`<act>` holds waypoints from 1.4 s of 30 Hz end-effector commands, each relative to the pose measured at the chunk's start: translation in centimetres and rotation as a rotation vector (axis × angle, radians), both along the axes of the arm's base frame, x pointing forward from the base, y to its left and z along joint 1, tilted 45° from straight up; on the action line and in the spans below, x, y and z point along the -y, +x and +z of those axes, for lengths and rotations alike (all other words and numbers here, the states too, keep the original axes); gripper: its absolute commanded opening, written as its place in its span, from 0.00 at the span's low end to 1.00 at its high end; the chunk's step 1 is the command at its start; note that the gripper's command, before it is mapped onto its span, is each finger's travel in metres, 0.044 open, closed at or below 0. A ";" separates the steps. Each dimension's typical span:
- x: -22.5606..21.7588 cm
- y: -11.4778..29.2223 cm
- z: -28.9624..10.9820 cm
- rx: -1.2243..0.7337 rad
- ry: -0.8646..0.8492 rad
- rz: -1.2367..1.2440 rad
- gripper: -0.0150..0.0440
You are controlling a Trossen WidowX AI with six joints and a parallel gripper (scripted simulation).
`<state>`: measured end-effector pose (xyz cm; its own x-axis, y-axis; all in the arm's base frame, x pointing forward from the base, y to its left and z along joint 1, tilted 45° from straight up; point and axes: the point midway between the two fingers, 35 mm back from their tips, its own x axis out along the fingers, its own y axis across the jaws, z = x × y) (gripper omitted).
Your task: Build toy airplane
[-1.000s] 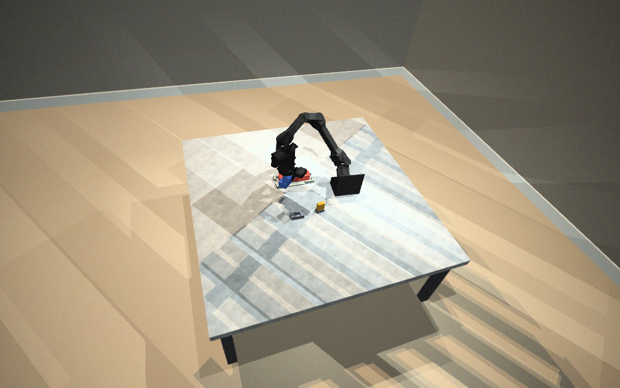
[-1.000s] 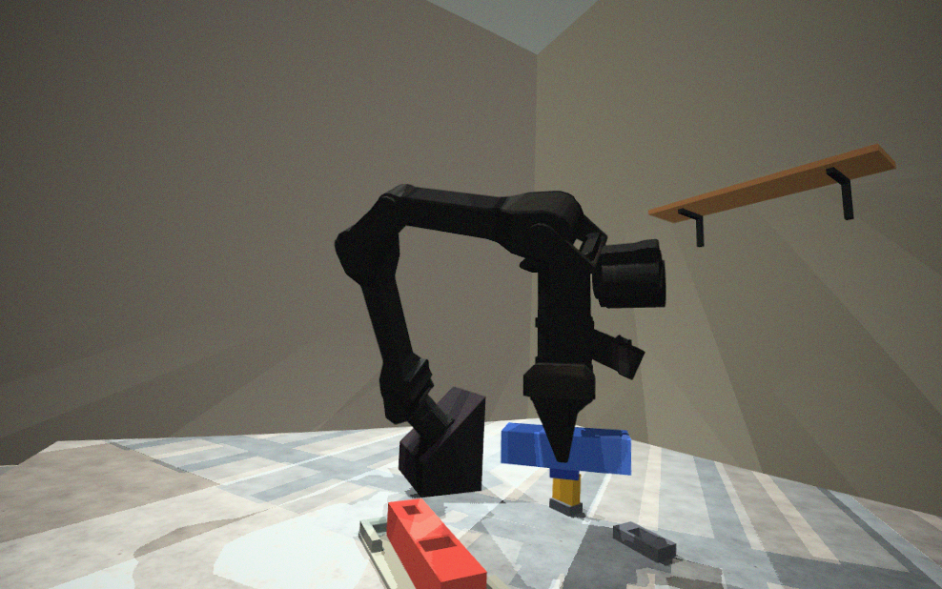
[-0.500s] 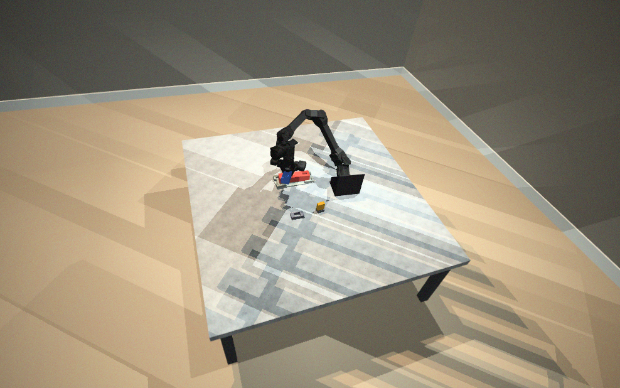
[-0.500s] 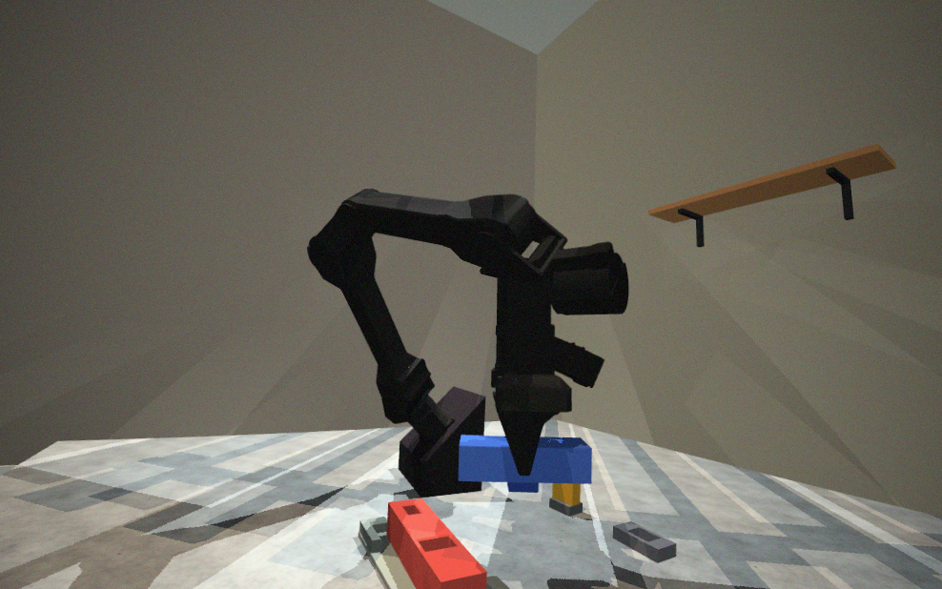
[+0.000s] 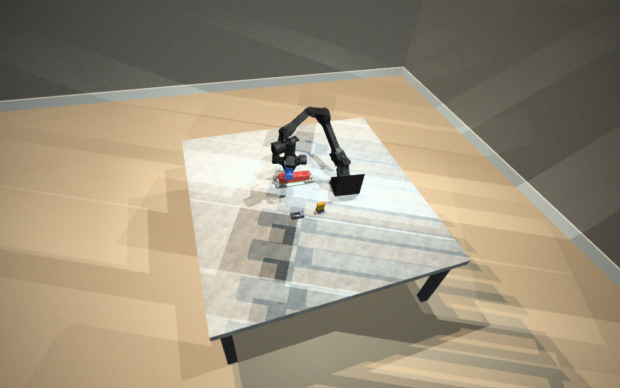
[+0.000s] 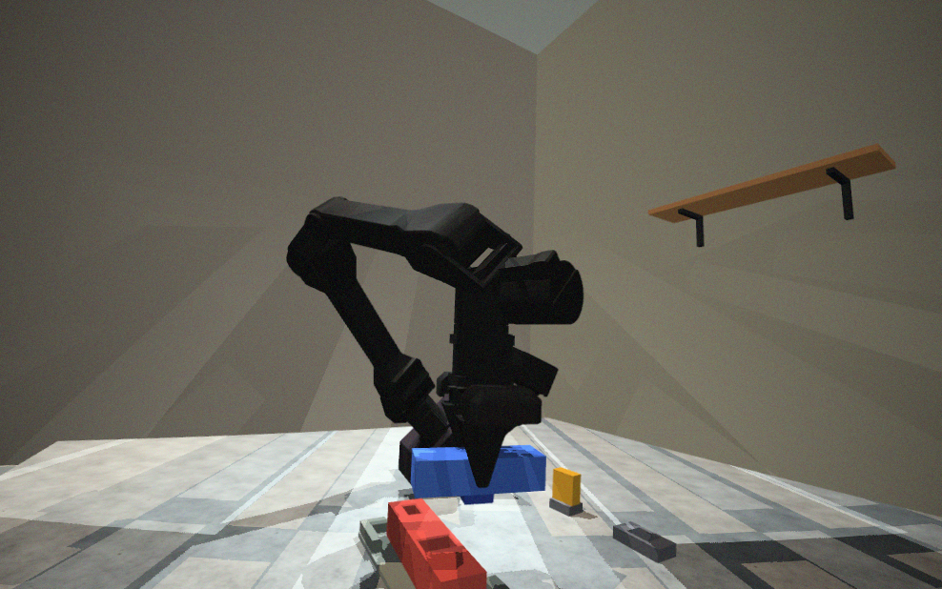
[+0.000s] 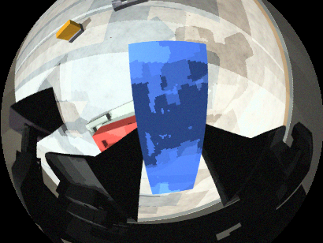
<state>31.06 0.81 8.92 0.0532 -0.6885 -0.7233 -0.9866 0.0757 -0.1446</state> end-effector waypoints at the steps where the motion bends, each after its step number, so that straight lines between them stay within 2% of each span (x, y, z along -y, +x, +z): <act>1: 0.9 -0.4 0.6 -0.041 -0.009 0.050 0.25; 11: 3.1 -1.5 1.6 -0.145 -0.030 0.151 0.25; 19: 3.1 -1.5 1.6 -0.145 -0.030 0.151 0.59; 42: 4.4 -1.3 0.2 -0.145 -0.029 0.151 0.59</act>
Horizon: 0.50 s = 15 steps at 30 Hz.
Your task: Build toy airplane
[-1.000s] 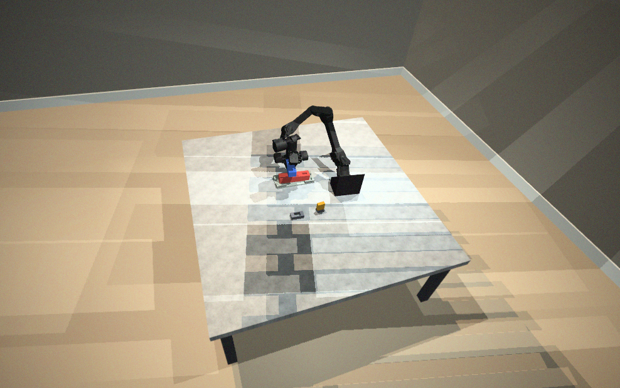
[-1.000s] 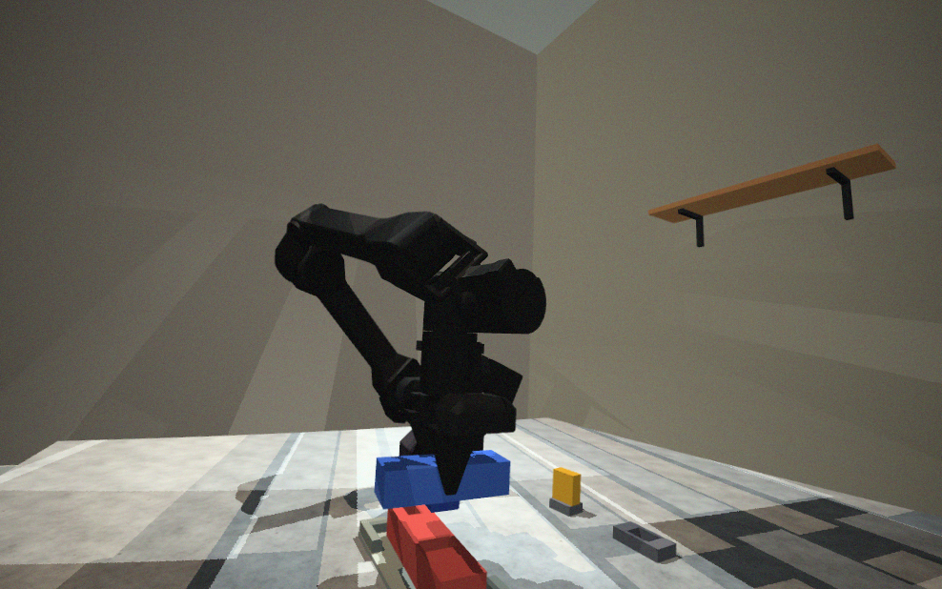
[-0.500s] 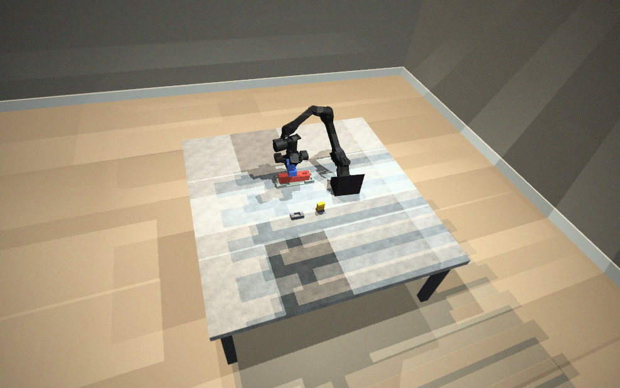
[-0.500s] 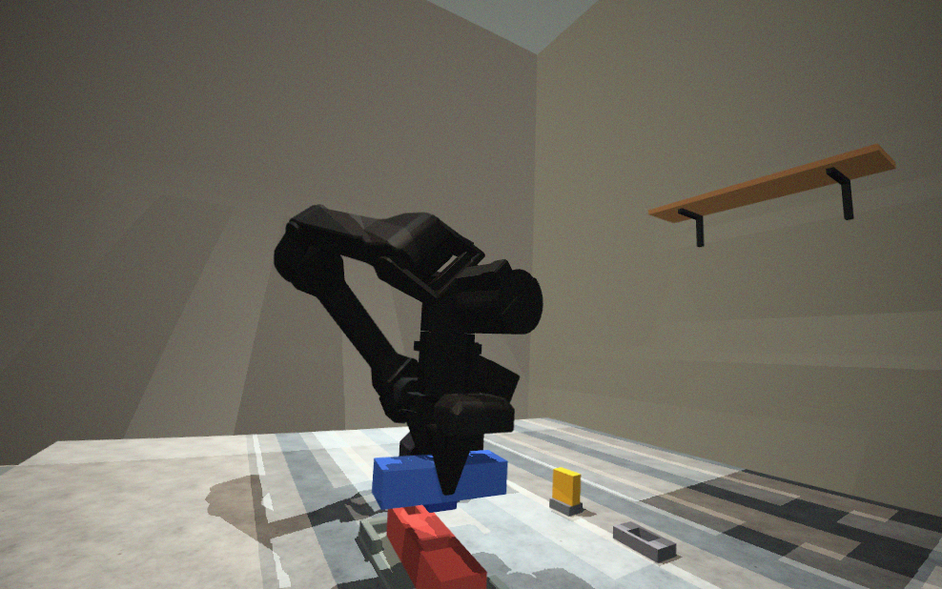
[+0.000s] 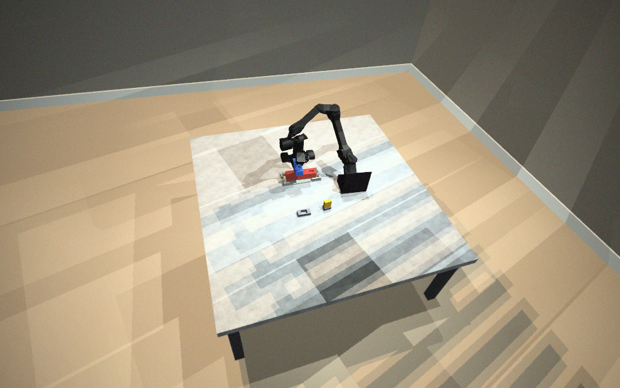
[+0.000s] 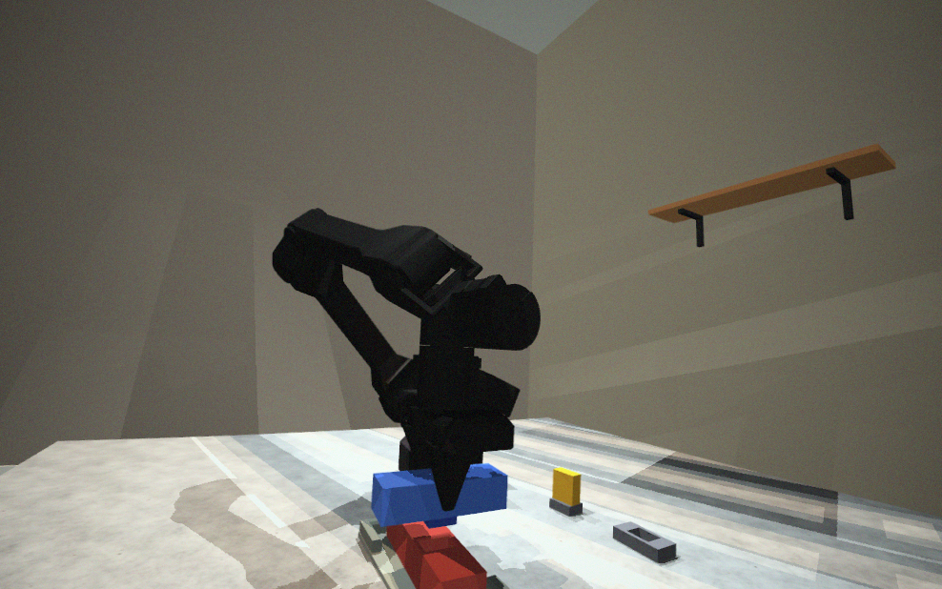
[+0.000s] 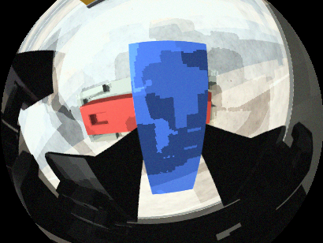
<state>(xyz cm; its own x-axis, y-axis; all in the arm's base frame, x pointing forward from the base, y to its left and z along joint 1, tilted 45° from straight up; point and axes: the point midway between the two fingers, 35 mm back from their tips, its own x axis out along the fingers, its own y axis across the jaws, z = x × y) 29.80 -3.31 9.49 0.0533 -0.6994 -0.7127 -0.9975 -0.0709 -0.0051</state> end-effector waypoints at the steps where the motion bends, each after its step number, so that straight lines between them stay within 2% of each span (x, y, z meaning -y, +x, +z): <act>1: 0.4 0.0 -0.5 -0.004 -0.004 0.006 0.59; 15: 1.7 0.1 -1.7 -0.004 -0.005 0.006 0.59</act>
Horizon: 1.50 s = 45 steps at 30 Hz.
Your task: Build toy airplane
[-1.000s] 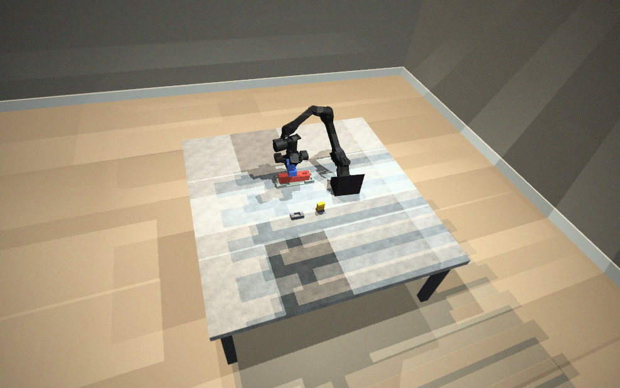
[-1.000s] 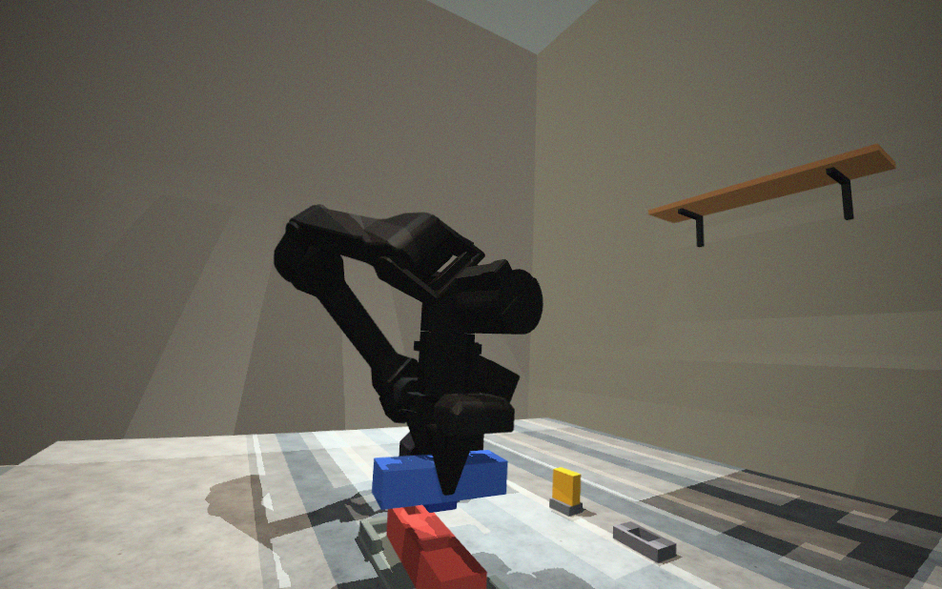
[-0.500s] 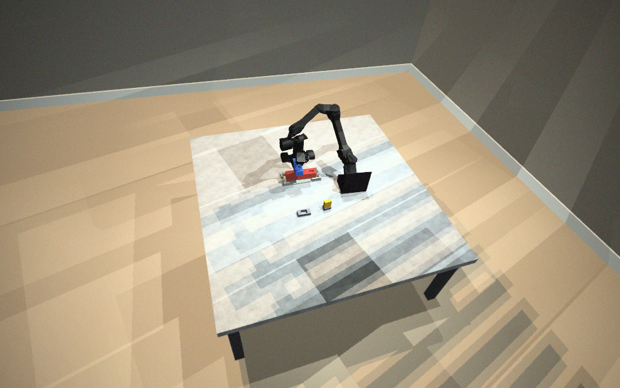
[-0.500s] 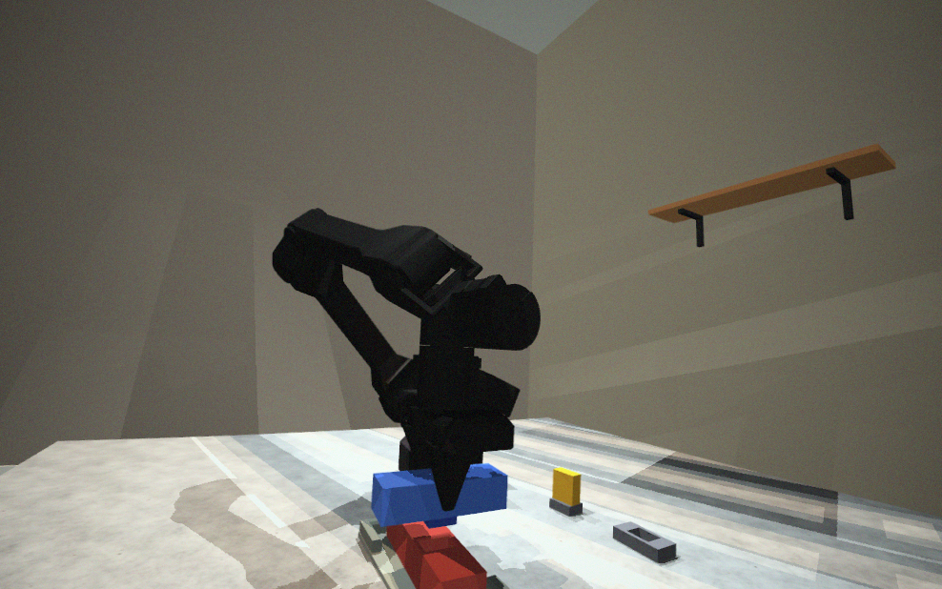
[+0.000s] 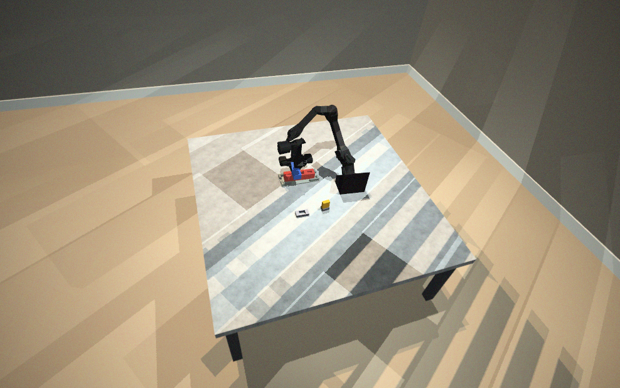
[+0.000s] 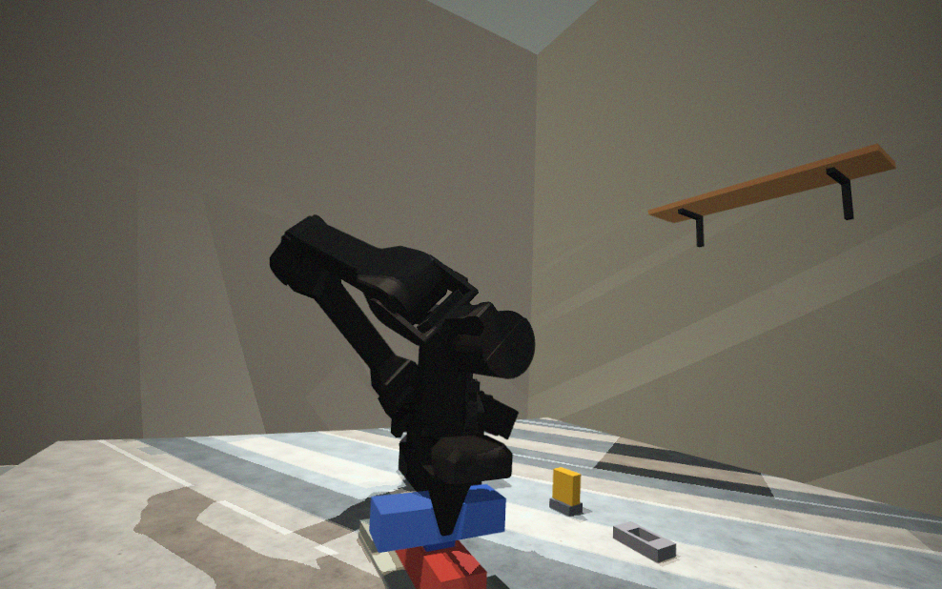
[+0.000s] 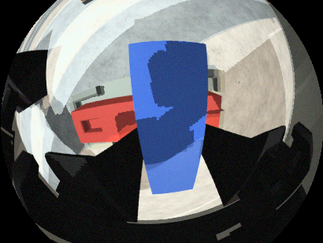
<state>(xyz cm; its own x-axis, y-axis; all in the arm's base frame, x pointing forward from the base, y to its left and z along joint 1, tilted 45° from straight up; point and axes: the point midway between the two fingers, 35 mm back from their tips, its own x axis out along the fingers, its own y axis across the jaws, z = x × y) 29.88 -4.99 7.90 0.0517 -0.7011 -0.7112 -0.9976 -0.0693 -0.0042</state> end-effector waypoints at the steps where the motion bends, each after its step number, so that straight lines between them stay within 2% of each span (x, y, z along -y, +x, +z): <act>1: 0.0 0.0 0.0 0.000 0.000 0.000 0.61; 5: 0.0 0.0 0.0 0.000 0.000 0.000 0.56; 10: 0.0 0.0 0.0 0.000 0.000 0.000 0.34; 25: 0.0 0.0 0.0 0.000 0.000 0.000 1.00; 32: -0.2 0.0 0.1 0.000 0.000 0.000 1.00; 39: -5.9 -0.4 5.9 -0.005 0.001 0.008 1.00; 45: -6.2 -0.3 5.9 0.006 0.001 -0.004 1.00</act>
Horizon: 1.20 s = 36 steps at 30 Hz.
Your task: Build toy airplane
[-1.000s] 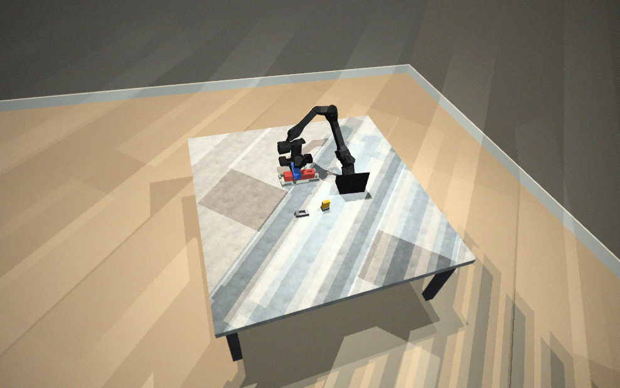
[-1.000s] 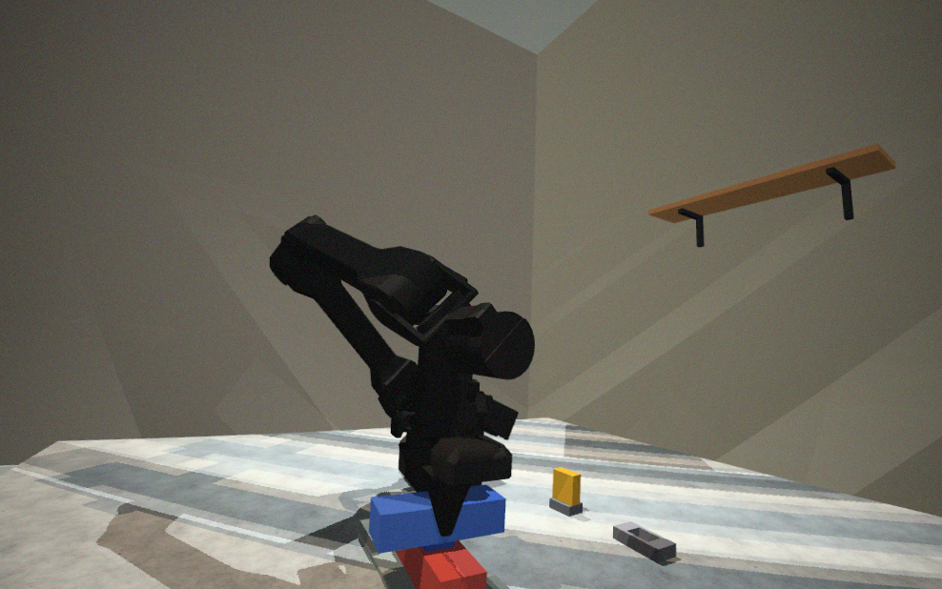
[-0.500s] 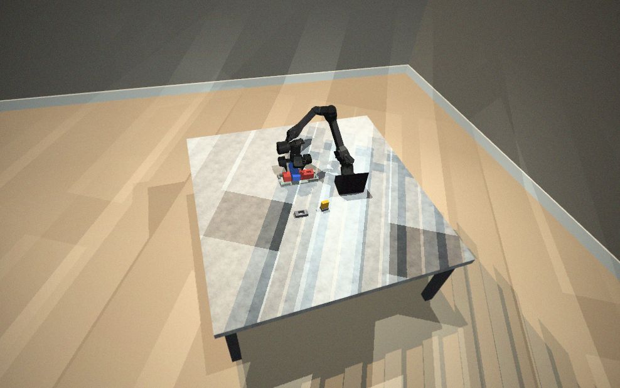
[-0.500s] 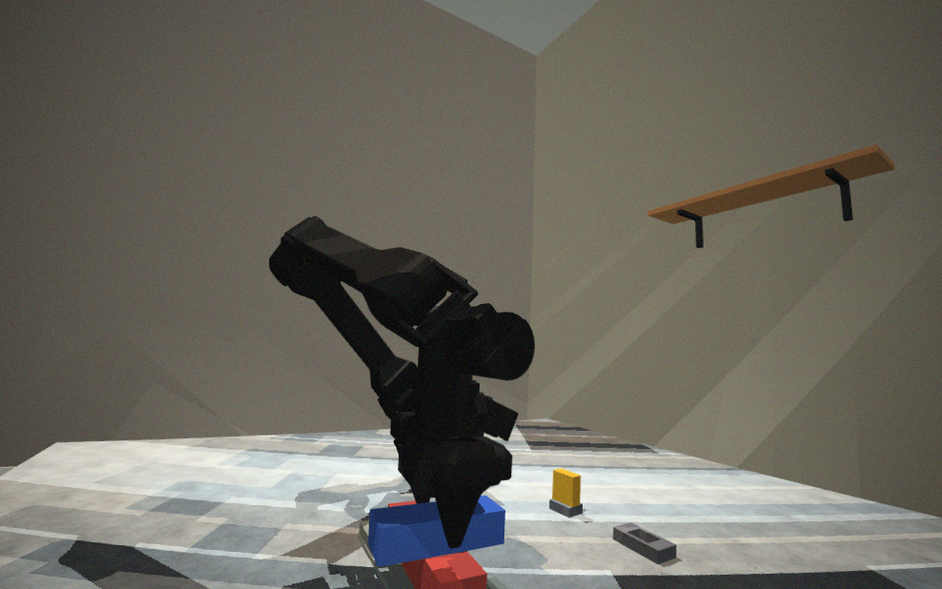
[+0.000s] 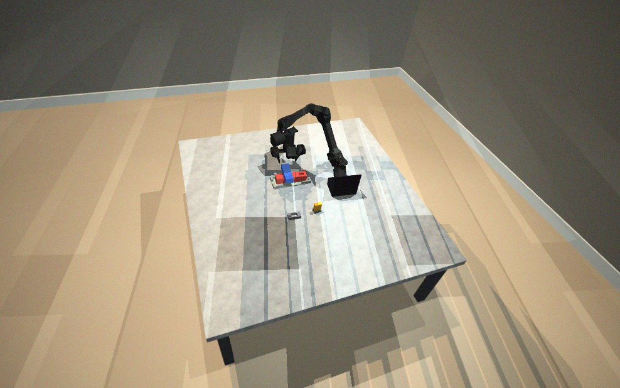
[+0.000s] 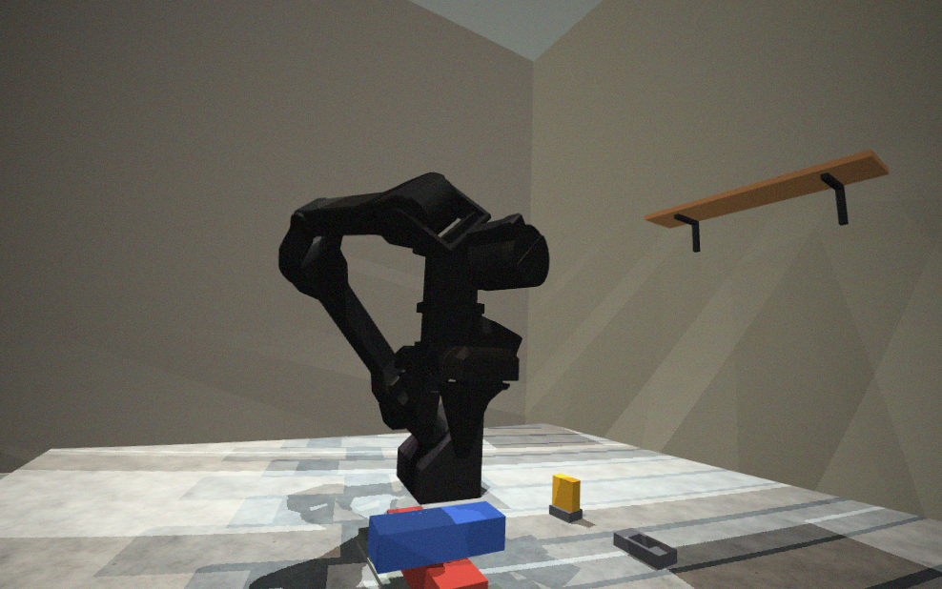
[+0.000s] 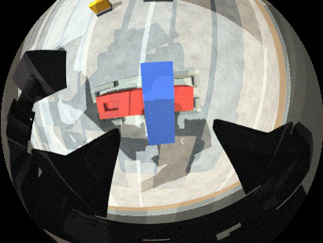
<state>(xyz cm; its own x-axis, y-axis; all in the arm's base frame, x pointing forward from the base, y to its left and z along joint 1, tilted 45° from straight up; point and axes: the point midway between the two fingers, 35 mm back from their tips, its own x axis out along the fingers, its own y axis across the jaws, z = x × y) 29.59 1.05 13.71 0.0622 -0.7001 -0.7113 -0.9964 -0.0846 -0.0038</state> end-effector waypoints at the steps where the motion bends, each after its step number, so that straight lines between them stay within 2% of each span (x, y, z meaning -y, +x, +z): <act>1: -0.1 0.0 0.1 0.042 0.004 -0.055 1.00; 15: 0.0 0.1 0.0 0.965 0.080 -0.990 1.00; 28: -0.2 0.1 -0.2 0.975 0.083 -1.002 1.00; 32: -4.9 -0.7 -4.0 0.956 0.115 -1.008 1.00; 36: -10.1 -3.1 -8.5 0.939 0.131 -1.014 1.00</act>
<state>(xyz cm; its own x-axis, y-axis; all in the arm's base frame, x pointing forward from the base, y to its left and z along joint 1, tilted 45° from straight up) 28.54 7.90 8.19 0.0650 -0.6615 -0.7471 -0.2195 0.7209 -0.6574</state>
